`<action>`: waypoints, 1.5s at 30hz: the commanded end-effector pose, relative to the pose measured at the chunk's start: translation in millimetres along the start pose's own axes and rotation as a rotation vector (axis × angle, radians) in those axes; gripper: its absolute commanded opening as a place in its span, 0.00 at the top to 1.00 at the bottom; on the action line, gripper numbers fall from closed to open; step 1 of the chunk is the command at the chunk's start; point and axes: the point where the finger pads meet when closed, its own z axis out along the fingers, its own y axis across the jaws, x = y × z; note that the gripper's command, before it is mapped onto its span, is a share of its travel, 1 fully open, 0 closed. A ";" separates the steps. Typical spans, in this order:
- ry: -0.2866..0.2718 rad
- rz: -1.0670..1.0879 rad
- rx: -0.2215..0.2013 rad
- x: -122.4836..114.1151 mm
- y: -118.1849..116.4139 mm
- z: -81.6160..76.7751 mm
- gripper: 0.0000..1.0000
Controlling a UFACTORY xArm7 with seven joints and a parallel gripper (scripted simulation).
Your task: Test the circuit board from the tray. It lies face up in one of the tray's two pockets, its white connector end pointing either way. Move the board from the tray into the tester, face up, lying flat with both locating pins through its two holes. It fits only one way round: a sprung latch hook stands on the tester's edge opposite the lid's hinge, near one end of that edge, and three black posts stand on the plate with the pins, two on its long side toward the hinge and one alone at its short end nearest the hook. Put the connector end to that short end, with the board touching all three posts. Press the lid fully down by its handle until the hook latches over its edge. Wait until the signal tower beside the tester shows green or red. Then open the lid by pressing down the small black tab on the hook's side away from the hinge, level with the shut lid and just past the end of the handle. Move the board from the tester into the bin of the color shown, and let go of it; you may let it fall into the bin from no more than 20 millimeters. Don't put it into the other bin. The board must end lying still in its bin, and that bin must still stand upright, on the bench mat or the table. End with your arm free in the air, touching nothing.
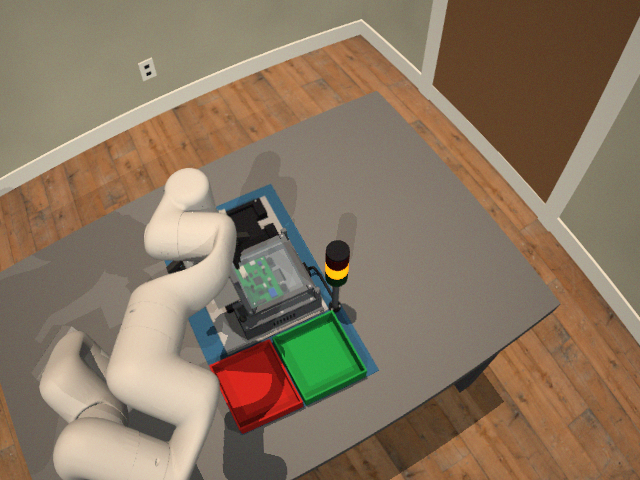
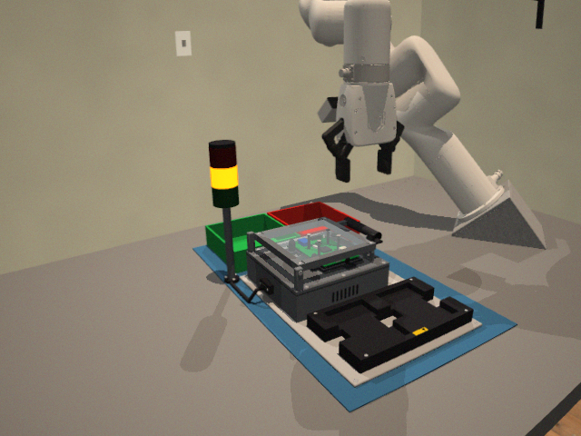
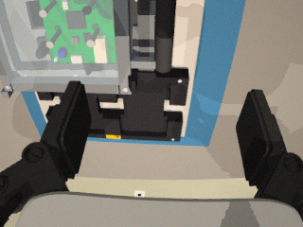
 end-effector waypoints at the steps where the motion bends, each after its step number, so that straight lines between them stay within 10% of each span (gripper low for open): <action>1: -0.002 0.000 0.003 -0.6 -0.8 -1.4 0.00; 15: -0.002 0.000 0.003 -0.6 -0.8 -1.4 0.00; 16: -0.002 0.000 0.003 -0.6 -0.8 -1.4 1.00; 45: -0.002 0.000 0.003 -0.6 -0.8 -1.4 1.00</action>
